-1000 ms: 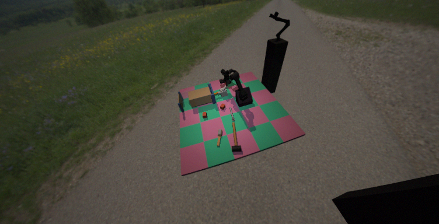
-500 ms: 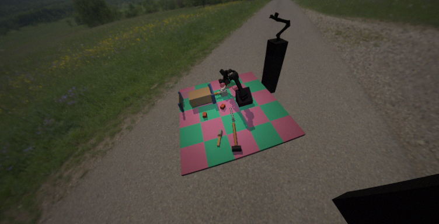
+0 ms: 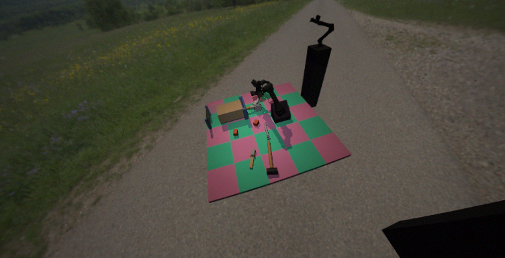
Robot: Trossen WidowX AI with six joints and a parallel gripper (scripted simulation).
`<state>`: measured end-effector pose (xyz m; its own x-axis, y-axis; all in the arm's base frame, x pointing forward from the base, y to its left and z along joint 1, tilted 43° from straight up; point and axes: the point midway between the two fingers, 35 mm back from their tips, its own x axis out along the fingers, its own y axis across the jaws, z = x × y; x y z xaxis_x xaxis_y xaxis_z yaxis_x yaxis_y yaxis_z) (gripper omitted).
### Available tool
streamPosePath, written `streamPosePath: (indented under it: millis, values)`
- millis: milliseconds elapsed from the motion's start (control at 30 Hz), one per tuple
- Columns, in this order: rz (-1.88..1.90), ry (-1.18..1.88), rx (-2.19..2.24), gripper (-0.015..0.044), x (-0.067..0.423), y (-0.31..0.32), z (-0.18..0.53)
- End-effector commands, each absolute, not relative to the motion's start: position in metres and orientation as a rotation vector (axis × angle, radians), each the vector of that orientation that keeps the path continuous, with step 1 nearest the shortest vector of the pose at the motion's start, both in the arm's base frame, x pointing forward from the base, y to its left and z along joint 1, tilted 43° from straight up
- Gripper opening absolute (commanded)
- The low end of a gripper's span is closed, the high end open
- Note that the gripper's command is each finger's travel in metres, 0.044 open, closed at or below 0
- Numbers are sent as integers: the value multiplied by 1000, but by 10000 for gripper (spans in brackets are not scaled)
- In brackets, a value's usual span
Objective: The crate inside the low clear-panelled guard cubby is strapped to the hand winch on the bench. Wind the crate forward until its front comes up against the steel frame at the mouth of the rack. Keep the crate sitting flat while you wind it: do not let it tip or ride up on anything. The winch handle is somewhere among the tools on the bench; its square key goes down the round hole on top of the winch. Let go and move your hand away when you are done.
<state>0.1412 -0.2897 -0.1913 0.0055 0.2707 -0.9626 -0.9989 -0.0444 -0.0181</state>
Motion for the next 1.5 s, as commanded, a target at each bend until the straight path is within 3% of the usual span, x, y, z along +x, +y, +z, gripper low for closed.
streamPosePath:
  millis: [0, 1467]
  values:
    - [1332, 938, -1078, 0, 164, -291, -194]
    - [1330, 934, -1080, 0, 214, -291, -194]
